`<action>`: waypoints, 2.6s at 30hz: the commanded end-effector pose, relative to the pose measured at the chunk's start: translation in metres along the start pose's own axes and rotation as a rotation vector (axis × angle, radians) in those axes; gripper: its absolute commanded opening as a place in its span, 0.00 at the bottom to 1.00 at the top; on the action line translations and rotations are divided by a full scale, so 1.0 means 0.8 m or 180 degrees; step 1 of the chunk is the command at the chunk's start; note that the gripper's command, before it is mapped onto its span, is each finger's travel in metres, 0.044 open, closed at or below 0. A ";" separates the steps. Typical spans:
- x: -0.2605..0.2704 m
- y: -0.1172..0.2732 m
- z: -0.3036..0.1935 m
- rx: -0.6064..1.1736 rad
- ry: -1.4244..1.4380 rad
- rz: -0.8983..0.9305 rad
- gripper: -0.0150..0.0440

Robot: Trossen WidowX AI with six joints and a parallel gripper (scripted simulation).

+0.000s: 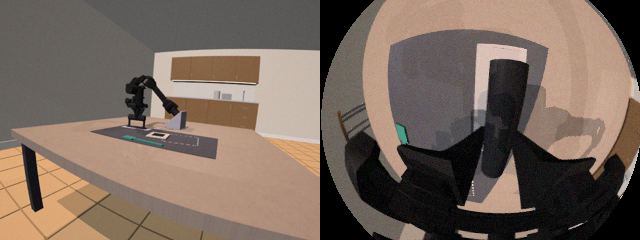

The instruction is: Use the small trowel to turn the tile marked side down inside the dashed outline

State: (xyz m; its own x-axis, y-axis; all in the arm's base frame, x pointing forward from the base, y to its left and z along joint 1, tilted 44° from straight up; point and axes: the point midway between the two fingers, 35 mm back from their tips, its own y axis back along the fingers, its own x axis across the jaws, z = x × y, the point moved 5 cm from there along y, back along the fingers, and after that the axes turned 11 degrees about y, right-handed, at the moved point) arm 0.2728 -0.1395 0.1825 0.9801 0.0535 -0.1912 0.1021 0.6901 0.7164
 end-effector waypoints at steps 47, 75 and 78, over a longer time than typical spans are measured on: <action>-0.002 -0.001 0.001 -0.0013 -0.2971 -0.0015 0.47; -0.002 -0.001 0.001 -0.0016 -0.3872 -0.0014 0.71; -0.002 -0.001 0.001 -0.0016 -0.3872 -0.0014 0.71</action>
State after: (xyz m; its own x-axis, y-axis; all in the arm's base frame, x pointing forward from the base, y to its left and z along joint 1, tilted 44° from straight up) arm 0.2714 -0.1401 0.1826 0.5060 -0.6572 0.5587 0.1095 0.6914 0.7142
